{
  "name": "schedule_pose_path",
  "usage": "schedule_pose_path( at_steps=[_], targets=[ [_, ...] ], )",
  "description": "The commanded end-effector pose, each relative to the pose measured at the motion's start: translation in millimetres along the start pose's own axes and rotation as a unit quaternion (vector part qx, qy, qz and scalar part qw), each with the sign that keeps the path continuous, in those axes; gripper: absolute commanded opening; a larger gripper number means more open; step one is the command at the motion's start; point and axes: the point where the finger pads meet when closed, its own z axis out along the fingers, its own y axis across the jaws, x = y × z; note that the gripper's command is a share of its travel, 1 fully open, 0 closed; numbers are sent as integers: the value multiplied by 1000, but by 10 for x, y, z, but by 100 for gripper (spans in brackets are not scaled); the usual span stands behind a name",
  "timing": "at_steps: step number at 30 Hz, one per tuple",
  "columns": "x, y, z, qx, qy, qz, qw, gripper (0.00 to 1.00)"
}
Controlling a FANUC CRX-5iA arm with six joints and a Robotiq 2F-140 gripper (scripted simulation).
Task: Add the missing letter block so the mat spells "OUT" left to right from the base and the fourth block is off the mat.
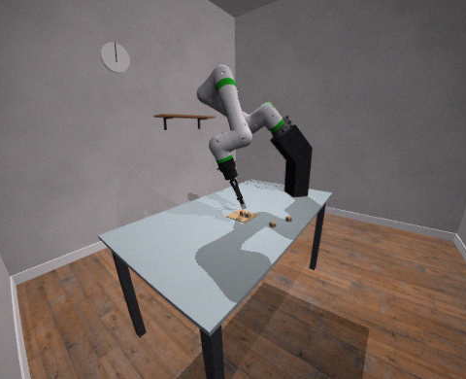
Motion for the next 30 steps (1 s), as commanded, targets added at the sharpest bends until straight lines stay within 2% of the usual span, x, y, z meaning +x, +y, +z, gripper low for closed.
schedule_pose_path(
  at_steps=[1,22,24,30],
  targets=[
    [0,2,-1,0,0,0,1000,100],
    [27,12,8,3,-1,-10,1000,100],
    [179,73,53,18,-4,-69,997,100],
    [420,178,115,41,-11,-163,986,100]
  ],
)
